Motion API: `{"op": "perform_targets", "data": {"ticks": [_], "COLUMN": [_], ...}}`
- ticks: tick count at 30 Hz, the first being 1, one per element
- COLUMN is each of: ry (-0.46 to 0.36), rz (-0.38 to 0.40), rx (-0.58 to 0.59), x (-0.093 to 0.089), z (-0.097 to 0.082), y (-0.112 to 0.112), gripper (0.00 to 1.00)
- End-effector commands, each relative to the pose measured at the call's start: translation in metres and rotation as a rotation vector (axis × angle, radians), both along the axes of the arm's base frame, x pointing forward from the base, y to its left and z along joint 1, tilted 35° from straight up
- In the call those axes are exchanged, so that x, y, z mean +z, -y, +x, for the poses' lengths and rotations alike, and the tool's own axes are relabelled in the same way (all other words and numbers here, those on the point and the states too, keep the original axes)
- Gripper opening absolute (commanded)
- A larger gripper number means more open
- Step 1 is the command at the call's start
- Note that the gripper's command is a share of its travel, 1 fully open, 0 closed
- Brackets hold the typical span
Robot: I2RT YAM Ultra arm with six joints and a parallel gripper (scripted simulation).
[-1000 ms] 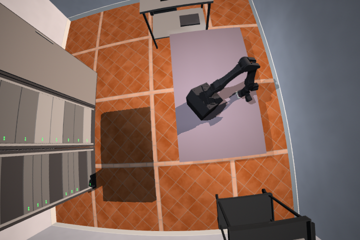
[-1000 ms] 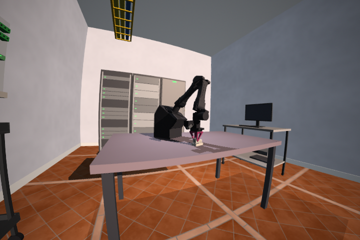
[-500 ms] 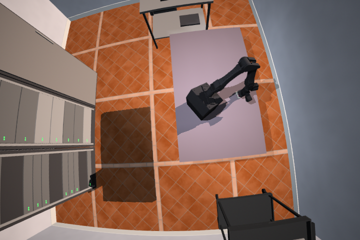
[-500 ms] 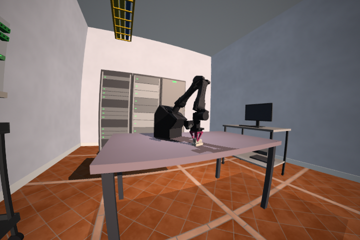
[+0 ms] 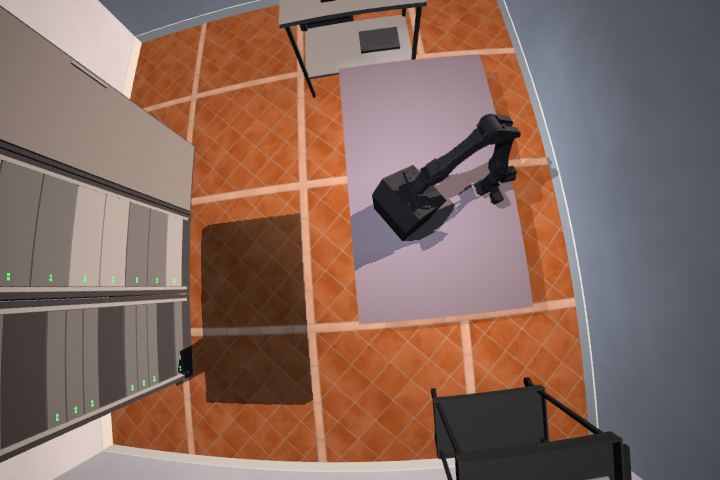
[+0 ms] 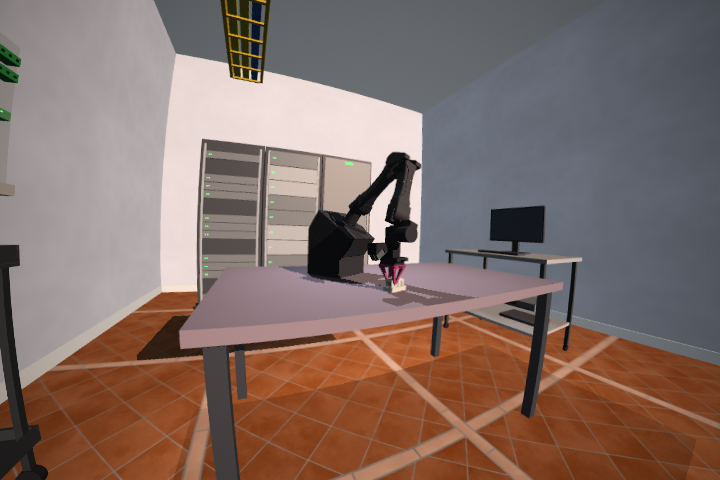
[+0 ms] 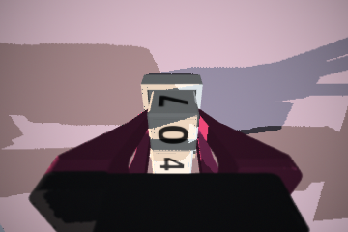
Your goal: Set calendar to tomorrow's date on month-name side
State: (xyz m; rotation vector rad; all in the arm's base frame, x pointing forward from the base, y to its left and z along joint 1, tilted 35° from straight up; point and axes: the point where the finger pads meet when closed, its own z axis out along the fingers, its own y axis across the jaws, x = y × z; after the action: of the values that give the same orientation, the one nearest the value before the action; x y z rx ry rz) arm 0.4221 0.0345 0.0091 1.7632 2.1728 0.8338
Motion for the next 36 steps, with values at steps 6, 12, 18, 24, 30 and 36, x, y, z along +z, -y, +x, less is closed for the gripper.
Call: {"op": "perform_targets", "data": {"ticks": [6, 12, 18, 24, 30, 36], "ry": [0.012, -0.007, -0.009, -0.009, -0.009, -0.009], "rz": [-0.01, -0.009, -0.009, -0.009, -0.009, -0.009], "rx": [-0.009, -0.009, -0.011, -0.011, -0.011, -0.011], "x": [-0.0016, -0.0075, -0.0079, -0.0079, -0.0079, -0.0079], "z": [0.0102, 0.0045, 0.0044, 0.0044, 0.0044, 0.0044], "y": [0.0007, 0.0004, 0.0012, 0.0012, 0.0012, 0.0012], "gripper": [0.27, 0.27, 0.27, 0.27, 0.27, 0.27]}}
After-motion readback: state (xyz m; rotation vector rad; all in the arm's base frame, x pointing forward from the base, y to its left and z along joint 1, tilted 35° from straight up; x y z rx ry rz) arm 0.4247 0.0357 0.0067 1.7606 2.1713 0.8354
